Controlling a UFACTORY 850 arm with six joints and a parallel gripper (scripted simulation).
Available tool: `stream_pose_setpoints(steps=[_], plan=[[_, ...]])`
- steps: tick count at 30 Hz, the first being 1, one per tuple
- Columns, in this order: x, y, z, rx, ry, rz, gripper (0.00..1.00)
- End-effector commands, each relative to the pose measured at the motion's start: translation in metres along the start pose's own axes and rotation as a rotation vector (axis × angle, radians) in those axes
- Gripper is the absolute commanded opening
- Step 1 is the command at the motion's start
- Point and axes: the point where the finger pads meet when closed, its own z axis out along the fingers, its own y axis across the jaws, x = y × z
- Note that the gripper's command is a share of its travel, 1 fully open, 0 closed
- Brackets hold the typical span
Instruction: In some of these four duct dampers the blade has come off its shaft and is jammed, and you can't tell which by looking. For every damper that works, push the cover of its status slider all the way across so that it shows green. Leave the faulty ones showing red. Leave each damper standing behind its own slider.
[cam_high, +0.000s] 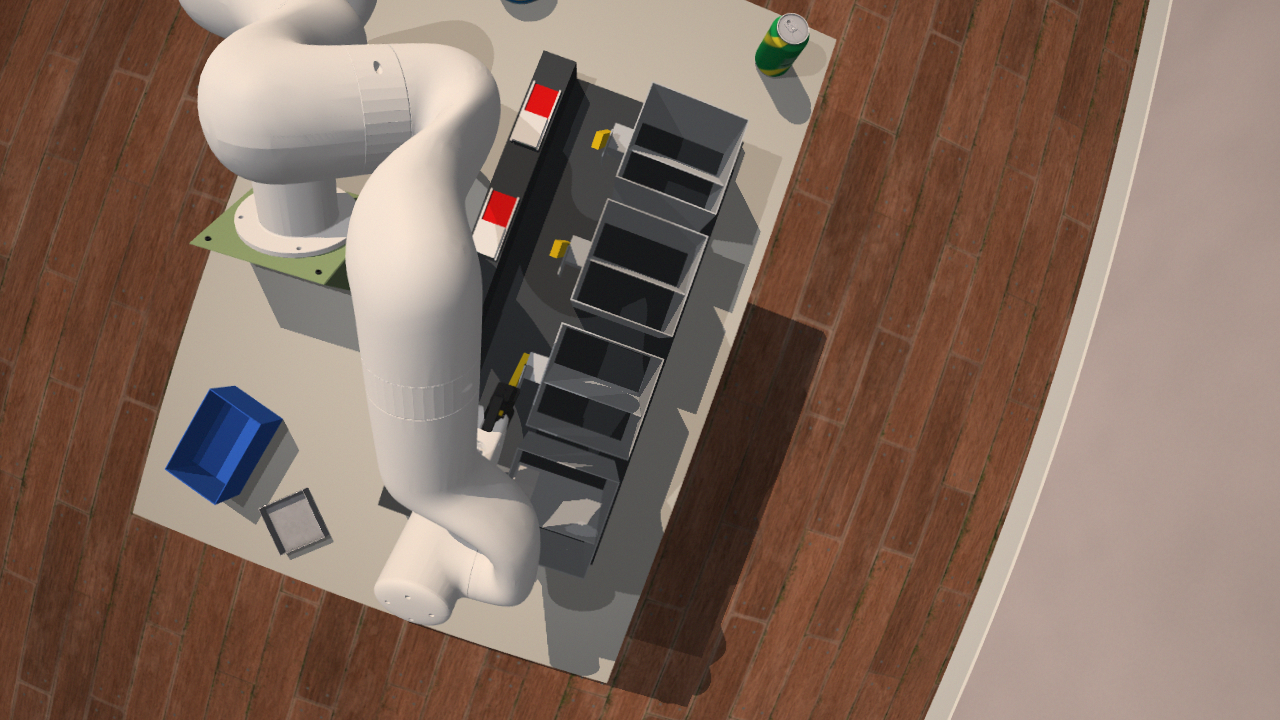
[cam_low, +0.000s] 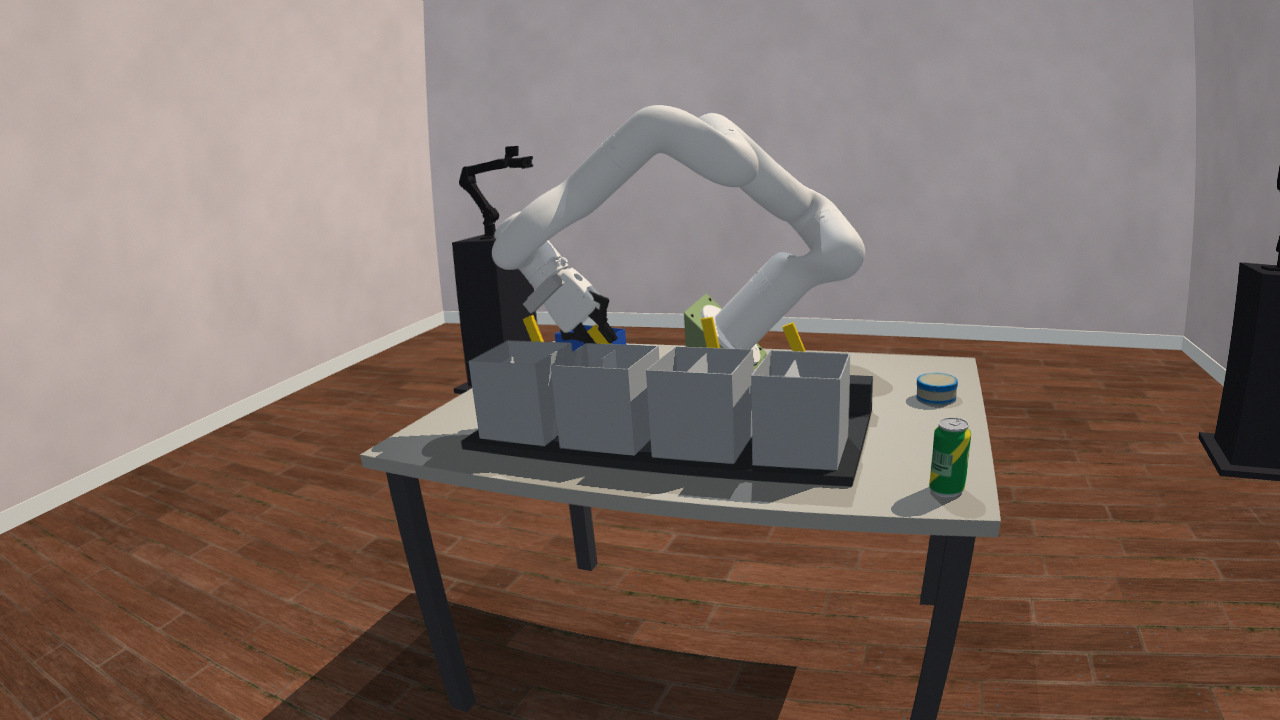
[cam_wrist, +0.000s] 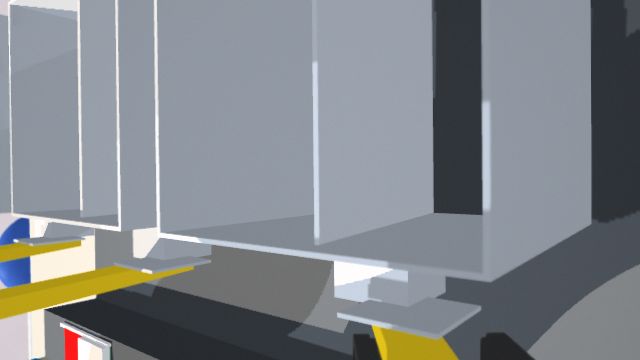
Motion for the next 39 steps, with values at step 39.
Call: stream_pose_setpoints(steps=[39], plan=[[0.004, -0.004, -0.079, -0.018, 0.001, -0.002, 0.39]])
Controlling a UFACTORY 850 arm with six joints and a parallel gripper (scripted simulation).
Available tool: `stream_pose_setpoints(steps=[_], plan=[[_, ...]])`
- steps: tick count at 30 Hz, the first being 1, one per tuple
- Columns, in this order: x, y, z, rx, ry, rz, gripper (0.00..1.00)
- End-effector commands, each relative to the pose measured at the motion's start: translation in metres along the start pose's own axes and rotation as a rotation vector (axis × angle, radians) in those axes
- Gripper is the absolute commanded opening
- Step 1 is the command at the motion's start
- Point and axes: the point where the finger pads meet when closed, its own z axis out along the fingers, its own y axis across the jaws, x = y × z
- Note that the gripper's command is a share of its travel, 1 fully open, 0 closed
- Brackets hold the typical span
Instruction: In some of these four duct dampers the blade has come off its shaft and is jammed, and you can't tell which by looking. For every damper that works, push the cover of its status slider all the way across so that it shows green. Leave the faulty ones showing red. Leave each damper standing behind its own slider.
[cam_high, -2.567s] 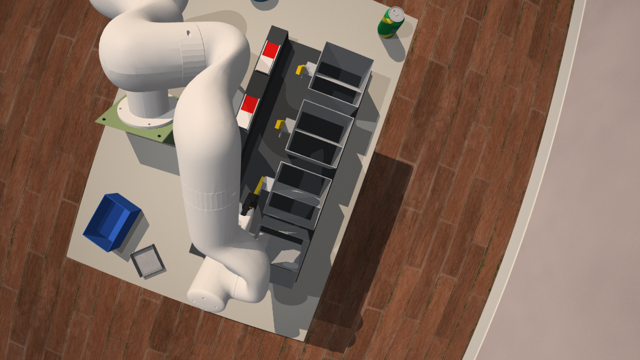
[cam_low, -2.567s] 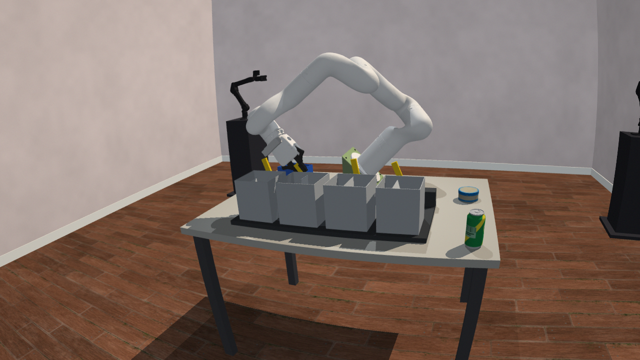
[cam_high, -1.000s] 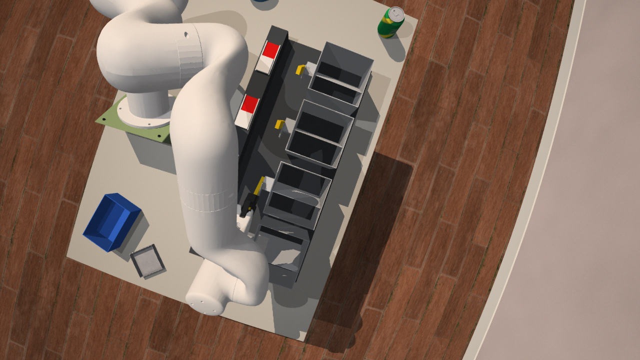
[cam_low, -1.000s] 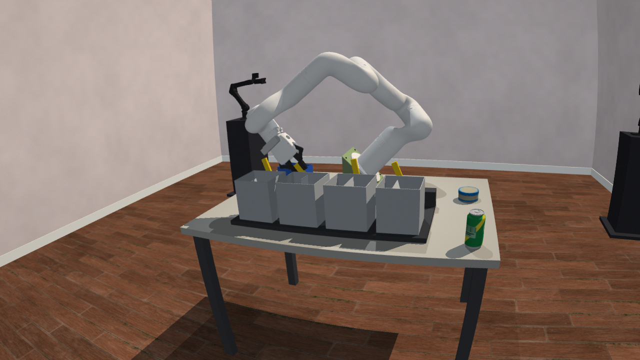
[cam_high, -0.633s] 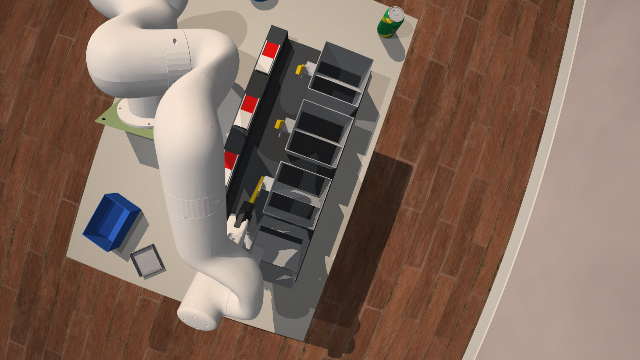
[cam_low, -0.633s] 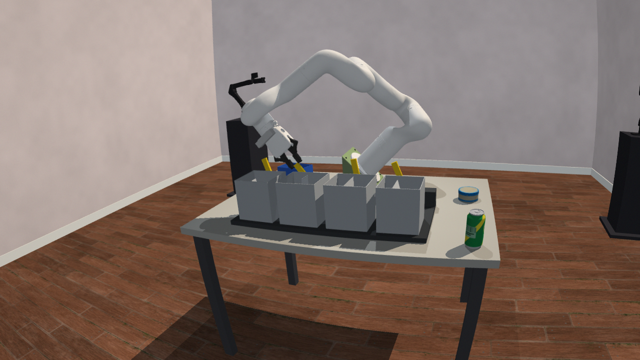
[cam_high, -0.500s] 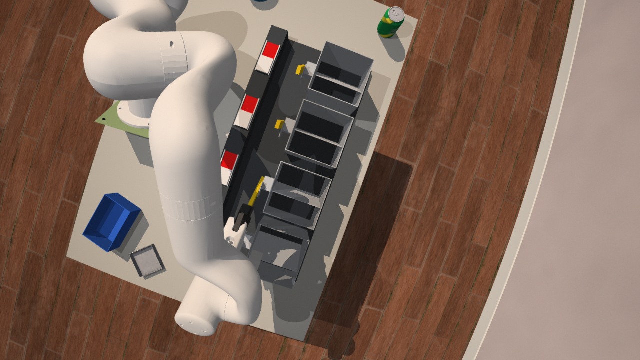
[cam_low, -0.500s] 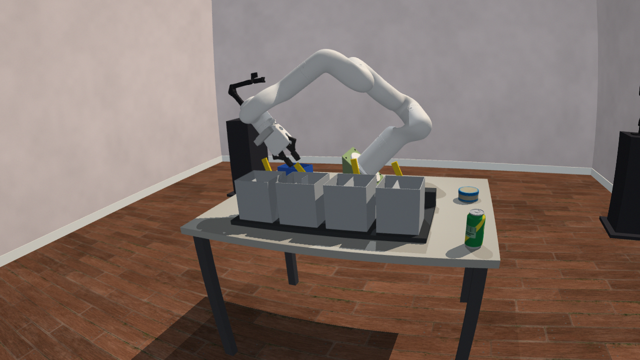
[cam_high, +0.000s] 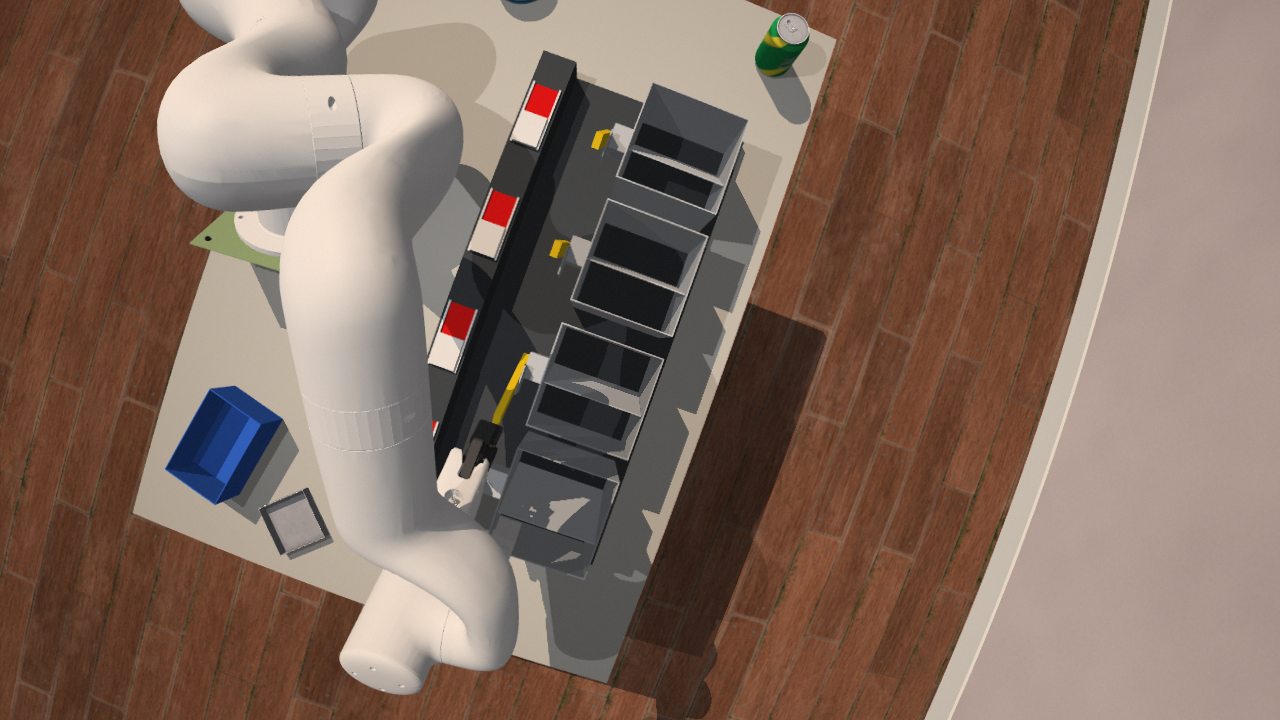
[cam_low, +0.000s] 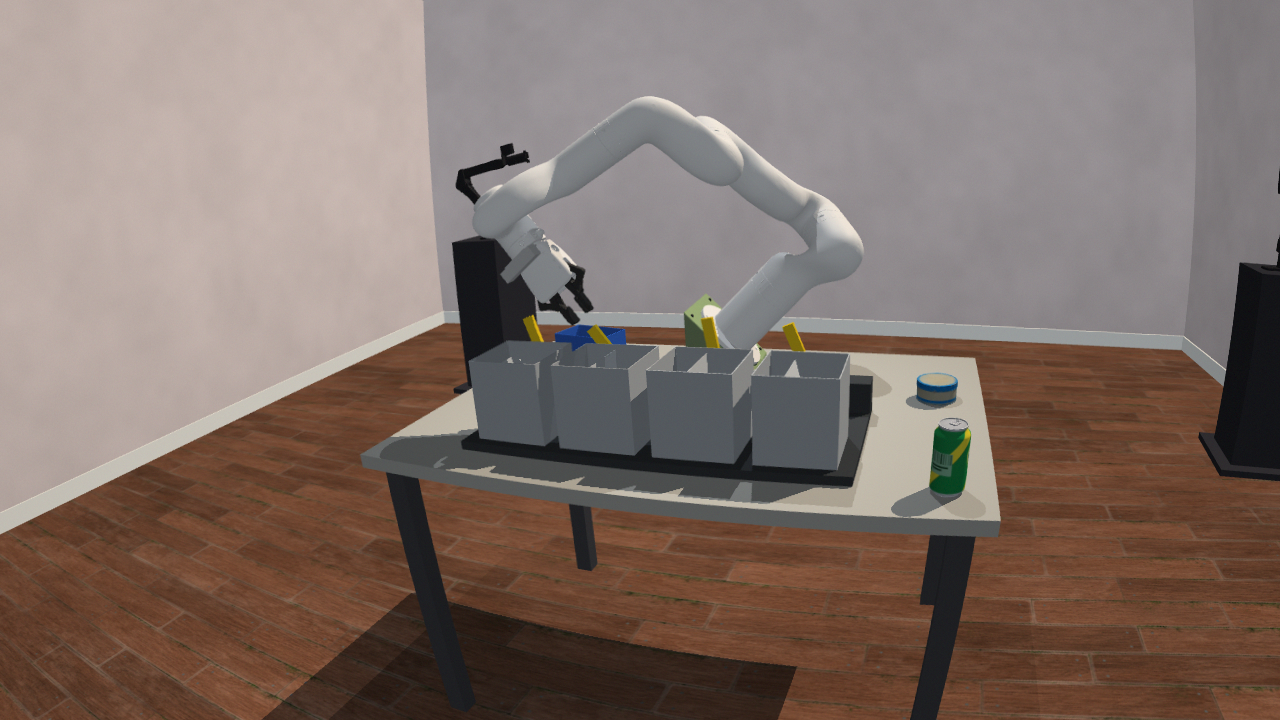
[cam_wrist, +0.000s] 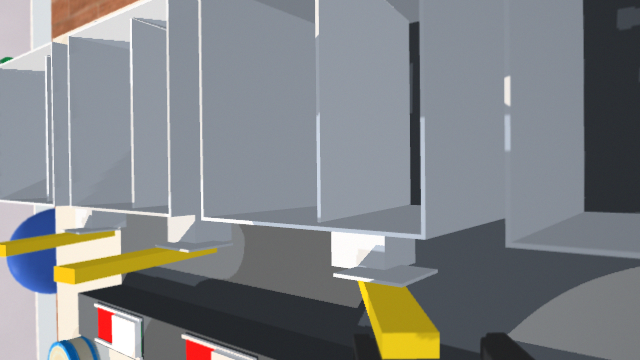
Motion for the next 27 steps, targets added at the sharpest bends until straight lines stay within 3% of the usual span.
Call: stream_pose_setpoints(steps=[1, 3, 5, 14, 16, 17, 24, 27], plan=[[0.009, -0.009, -0.001, -0.050, 0.001, -0.002, 0.39], [0.030, -0.031, 0.003, -0.172, 0.003, -0.003, 0.39], [0.034, -0.036, 0.003, -0.194, 0.003, -0.003, 0.39], [0.073, -0.078, 0.011, -0.421, 0.004, -0.004, 0.39], [0.073, -0.078, 0.011, -0.421, 0.004, -0.004, 0.39], [0.086, -0.093, 0.014, -0.495, 0.006, -0.005, 0.39], [0.114, -0.123, 0.019, -0.655, 0.009, -0.007, 0.39], [0.115, -0.124, 0.019, -0.661, 0.010, -0.007, 0.39]])
